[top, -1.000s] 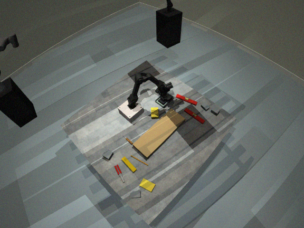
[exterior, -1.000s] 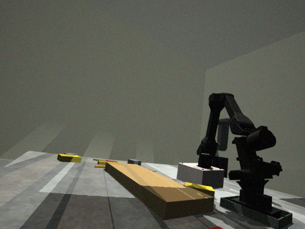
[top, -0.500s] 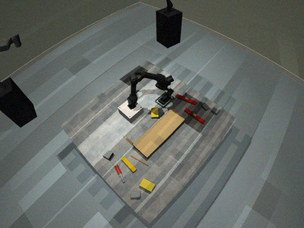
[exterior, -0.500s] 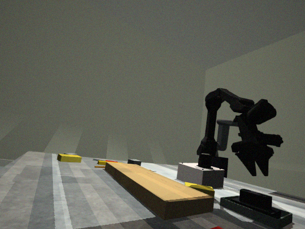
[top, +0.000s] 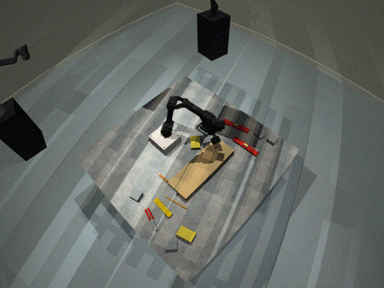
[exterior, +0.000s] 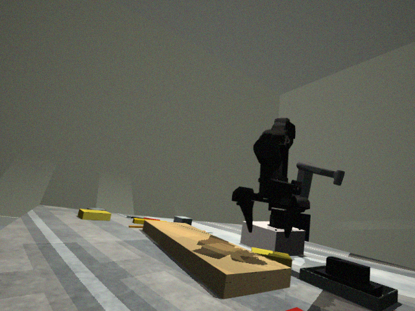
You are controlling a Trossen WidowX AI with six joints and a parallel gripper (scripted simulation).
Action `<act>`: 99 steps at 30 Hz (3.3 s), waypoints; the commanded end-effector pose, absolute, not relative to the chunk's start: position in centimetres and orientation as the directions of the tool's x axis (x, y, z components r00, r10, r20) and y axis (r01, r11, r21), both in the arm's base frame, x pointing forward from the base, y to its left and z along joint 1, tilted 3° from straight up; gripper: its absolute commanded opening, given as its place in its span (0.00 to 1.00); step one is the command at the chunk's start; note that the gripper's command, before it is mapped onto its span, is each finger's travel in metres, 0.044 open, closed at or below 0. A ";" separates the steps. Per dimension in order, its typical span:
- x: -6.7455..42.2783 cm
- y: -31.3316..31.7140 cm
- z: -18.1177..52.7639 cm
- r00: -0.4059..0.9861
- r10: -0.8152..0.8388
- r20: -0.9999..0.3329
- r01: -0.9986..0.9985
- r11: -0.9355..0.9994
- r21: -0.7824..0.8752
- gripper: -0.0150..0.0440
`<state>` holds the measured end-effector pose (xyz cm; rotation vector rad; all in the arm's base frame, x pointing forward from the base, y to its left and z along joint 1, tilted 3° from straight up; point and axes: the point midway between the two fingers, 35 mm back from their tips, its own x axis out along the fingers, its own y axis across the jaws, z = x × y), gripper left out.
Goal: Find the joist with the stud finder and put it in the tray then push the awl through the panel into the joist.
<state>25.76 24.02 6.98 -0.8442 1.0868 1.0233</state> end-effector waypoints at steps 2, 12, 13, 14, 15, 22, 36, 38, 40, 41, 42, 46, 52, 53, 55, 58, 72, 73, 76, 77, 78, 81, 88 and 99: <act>30.4 18.2 6.1 0.150 0.167 -0.974 -0.883 0.466 -0.056 1.00; 35.7 1.4 3.9 0.115 0.048 -0.992 -0.625 0.780 -0.035 1.00; 35.7 -0.3 3.7 0.108 0.040 -0.993 -0.593 0.804 -0.032 1.00; 35.7 -2.1 3.5 0.100 0.033 -0.994 -0.560 0.828 -0.029 1.00; 35.5 -3.8 3.2 0.091 0.027 -0.995 -0.527 0.849 -0.026 1.00; 32.3 -15.5 1.8 0.027 0.004 -1.000 -0.290 0.957 -0.004 1.00; 28.5 -21.1 1.1 -0.005 0.009 -1.000 -0.165 0.986 0.010 1.00; 28.4 -21.2 1.1 -0.005 0.009 -1.000 -0.165 0.986 0.010 1.00; 28.4 -21.2 1.0 -0.005 0.009 -1.000 -0.165 0.986 0.010 1.00; 28.4 -21.2 0.8 -0.005 0.009 -1.000 -0.165 0.986 0.010 1.00; 28.4 -21.2 0.7 -0.005 0.009 -1.000 -0.165 0.986 0.010 1.00; 28.5 -21.2 0.0 -0.005 0.009 -1.000 -0.165 0.986 0.010 1.00; 28.6 -21.2 -1.0 -0.005 0.009 -1.000 -0.165 0.986 0.010 1.00; 28.6 -21.2 -1.1 -0.005 0.009 -1.000 -0.165 0.986 0.010 1.00; 28.6 -21.2 -1.4 -0.005 0.009 -1.000 -0.165 0.986 0.010 1.00; 28.6 -21.2 -1.9 -0.005 0.009 -1.000 -0.165 0.986 0.010 1.00; 28.7 -21.1 -3.9 -0.006 0.009 -1.000 -0.165 0.986 0.010 1.00; 28.7 -21.1 -3.9 -0.006 0.009 -1.000 -0.165 0.986 0.010 1.00; 28.7 -21.1 -3.9 -0.006 0.009 -1.000 -0.165 0.986 0.010 1.00; 28.7 -21.1 -3.9 -0.006 0.009 -1.000 -0.165 0.986 0.010 1.00; 28.7 -21.1 -3.9 -0.006 0.009 -1.000 -0.165 0.986 0.010 0.96; 28.7 -21.1 -3.9 -0.006 0.009 -1.000 -0.165 0.986 0.010 0.82; 28.7 -21.1 -3.9 -0.006 0.009 -1.000 -0.165 0.986 0.010 0.51; 28.7 -21.1 -3.5 -0.005 0.009 -1.000 -0.165 0.986 0.010 0.25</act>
